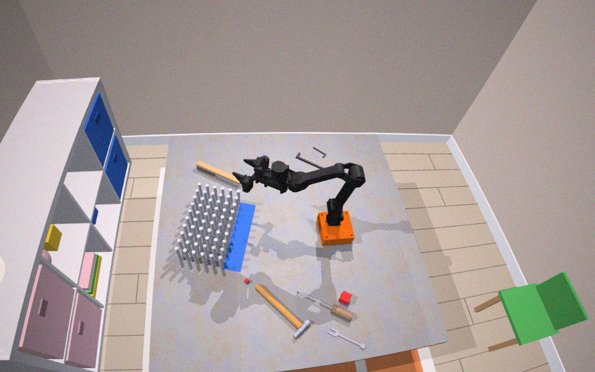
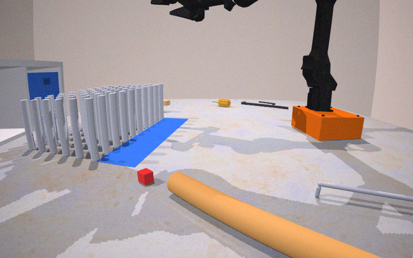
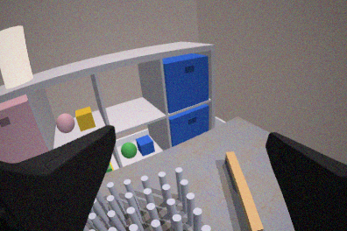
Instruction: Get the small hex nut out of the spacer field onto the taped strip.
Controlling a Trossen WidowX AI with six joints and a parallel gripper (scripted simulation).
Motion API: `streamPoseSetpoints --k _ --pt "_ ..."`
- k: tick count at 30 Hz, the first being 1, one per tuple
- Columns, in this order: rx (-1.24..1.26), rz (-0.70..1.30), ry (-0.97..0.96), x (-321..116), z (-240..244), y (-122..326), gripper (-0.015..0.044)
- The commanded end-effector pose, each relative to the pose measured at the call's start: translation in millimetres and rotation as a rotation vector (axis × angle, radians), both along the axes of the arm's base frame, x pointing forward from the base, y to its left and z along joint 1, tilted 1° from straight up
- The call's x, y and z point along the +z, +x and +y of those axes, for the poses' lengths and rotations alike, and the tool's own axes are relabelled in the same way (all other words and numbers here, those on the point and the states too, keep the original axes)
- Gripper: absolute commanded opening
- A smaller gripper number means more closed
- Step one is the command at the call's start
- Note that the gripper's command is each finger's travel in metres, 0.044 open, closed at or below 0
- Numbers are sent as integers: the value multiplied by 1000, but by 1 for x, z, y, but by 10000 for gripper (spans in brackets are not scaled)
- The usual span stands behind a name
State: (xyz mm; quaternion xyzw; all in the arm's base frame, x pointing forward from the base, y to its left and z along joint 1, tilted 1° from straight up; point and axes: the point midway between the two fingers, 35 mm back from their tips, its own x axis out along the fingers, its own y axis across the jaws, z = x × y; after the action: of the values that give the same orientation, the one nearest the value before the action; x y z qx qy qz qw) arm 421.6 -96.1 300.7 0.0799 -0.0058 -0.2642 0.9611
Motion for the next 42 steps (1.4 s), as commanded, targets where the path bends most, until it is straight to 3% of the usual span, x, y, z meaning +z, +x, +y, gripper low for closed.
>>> streamPoseSetpoints --k 1,11,42 --pt "119 131 -67 -52 34 2 440" --pt "458 422 -257 -177 118 -32 440" --pt "464 426 -260 -179 119 -34 440"
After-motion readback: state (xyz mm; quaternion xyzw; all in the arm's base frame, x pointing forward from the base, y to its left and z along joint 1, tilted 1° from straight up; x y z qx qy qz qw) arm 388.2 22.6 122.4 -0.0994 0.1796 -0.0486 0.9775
